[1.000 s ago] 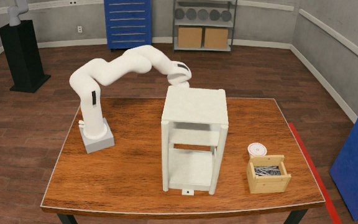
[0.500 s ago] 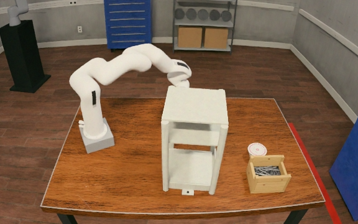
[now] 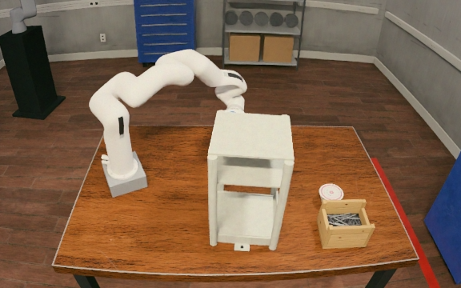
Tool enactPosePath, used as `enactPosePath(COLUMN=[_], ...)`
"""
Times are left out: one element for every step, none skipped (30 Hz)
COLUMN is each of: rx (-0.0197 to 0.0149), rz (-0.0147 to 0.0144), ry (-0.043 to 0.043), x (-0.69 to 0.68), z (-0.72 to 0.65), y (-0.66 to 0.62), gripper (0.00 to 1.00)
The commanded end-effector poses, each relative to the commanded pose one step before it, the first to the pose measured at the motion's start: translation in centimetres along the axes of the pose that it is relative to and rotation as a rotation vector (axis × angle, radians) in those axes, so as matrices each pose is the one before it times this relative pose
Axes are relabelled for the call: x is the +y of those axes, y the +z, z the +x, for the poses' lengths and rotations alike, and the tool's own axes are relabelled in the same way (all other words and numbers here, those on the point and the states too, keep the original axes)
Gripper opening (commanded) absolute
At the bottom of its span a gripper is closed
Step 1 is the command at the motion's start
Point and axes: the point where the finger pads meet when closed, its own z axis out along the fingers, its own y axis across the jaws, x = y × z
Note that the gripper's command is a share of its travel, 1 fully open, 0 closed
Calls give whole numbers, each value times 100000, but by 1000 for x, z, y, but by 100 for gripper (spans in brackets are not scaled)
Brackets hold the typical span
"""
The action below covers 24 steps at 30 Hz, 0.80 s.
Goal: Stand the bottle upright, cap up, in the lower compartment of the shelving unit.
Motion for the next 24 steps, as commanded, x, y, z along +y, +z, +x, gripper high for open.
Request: enactPosePath(rx=[260, 0, 0, 0, 0, 0, 0, 0, 0, 0, 0, 0, 0, 0, 0, 0, 0, 0, 0, 0, 0, 0, 0, 0], rz=[-17, 0, 0, 0, 0, 0, 0, 0, 0, 0, 0, 0, 0, 0, 0, 0, 0, 0, 0, 0, 0, 0, 0, 0], ry=[261, 0, 0, 0, 0, 0, 0, 0, 0, 0, 0, 0, 0, 0, 0, 0, 0, 0, 0, 0, 0, 0, 0, 0], x=[47, 0, 0, 0, 0, 0, 0, 0, 0, 0, 0, 0, 0, 0, 0, 0, 0, 0, 0, 0, 0, 0, 0, 0], z=[-994, -117, -89, 0, 0, -64, -41, -22, -9, -1, 0, 0, 0, 0, 0, 0, 0, 0, 0, 0, 0, 0, 0, 0], y=[-53, 0, 0, 0, 0, 0, 0, 0, 0, 0, 0, 0, 0, 0, 0, 0, 0, 2, 5, 9, 0, 0, 14, 20], gripper=[0, 0, 0, 0, 0, 0, 0, 0, 0, 0, 0, 0, 0, 0, 0, 0, 0, 0, 0, 0, 0, 0, 0, 0])
